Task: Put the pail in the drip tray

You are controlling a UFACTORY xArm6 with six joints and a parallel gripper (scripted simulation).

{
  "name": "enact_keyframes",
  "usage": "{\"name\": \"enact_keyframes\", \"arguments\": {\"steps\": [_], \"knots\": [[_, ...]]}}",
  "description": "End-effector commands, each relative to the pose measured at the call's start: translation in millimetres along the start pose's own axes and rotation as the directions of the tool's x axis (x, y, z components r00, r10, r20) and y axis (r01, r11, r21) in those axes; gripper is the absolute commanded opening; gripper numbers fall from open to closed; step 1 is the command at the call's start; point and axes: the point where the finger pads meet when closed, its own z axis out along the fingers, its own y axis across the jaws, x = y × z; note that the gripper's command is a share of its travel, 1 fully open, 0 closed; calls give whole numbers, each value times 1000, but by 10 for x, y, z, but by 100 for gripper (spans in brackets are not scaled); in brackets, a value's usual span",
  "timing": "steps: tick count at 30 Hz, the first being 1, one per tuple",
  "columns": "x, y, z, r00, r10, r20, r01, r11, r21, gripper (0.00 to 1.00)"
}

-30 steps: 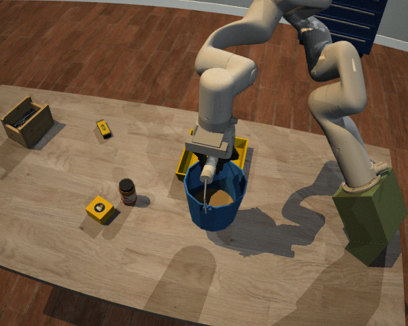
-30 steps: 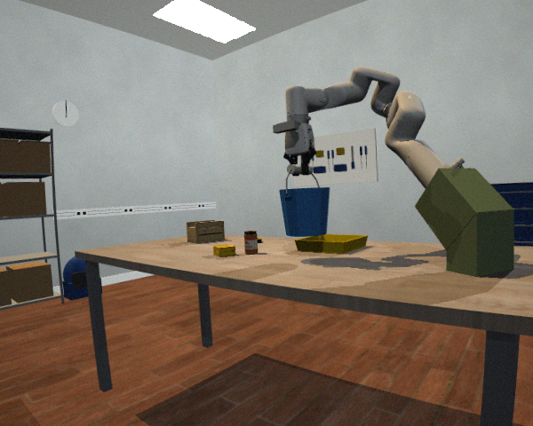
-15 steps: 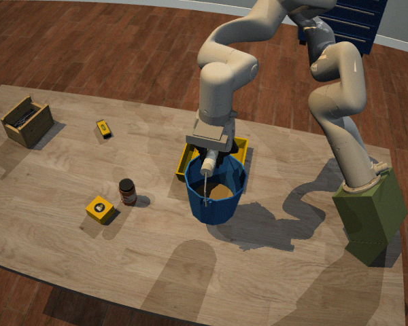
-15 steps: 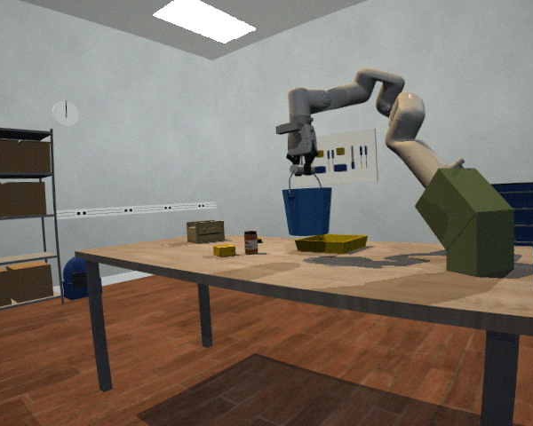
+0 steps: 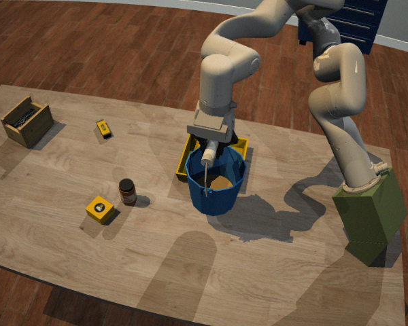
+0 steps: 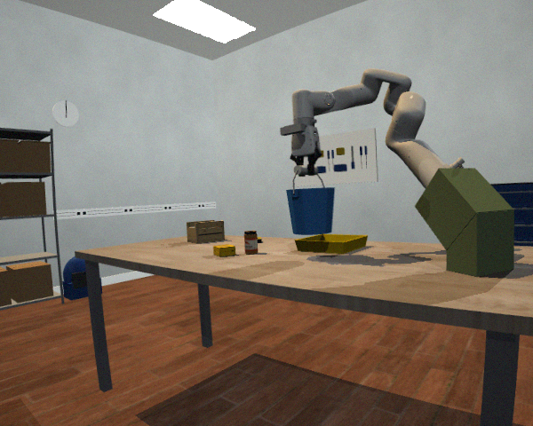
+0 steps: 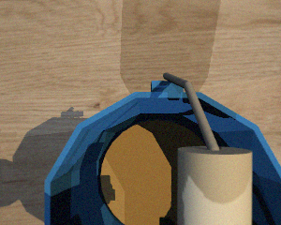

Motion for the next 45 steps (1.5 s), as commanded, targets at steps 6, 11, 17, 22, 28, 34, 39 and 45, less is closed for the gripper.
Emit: {"name": "enact_keyframes", "arguments": {"steps": [6,11,17,22,28,34,39,45], "knots": [[-307,82,-10,1000,1,-3,-1,1000,-1,0],[-403,105,-10,1000,1,-3,-1,1000,-1,0],[-593,151,-9,1000,1,-3,-1,1000,-2,0],[-748,188,-9,1000,1,-3,-1,1000,-2,0],[-869,216,-9,1000,1,-3,-1,1000,-2,0],[-1041,257,-9,1000,1,-3,-1,1000,-2,0],[-1177,290,-9,1000,1,-3,-1,1000,-2,0],[-1279,314,-9,1000,1,-3,-1,1000,-2,0]]}}
